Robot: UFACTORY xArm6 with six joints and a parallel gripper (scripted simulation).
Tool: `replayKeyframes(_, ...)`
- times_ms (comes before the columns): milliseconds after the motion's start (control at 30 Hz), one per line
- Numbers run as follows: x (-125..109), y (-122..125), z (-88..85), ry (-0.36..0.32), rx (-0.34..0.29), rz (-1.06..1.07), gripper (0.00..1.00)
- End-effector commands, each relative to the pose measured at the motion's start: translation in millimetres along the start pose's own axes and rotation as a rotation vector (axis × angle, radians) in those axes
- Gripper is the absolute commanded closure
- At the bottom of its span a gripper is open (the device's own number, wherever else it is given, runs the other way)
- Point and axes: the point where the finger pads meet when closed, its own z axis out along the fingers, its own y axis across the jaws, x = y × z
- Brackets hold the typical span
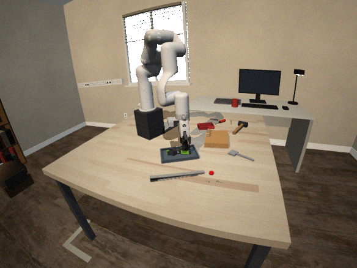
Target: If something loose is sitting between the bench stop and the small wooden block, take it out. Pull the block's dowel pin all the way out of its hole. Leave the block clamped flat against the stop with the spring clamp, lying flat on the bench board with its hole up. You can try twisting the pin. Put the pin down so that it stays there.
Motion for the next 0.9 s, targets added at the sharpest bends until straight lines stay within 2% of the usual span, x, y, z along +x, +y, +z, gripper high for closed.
replayKeyframes(0, -1.0, -1.5, 0.7, -0.002, 0.003, 0.0, 0.28)
replayKeyframes(867, -1.1, -1.6, 4.2, -0.002, 0.003, 0.0, 0.28)
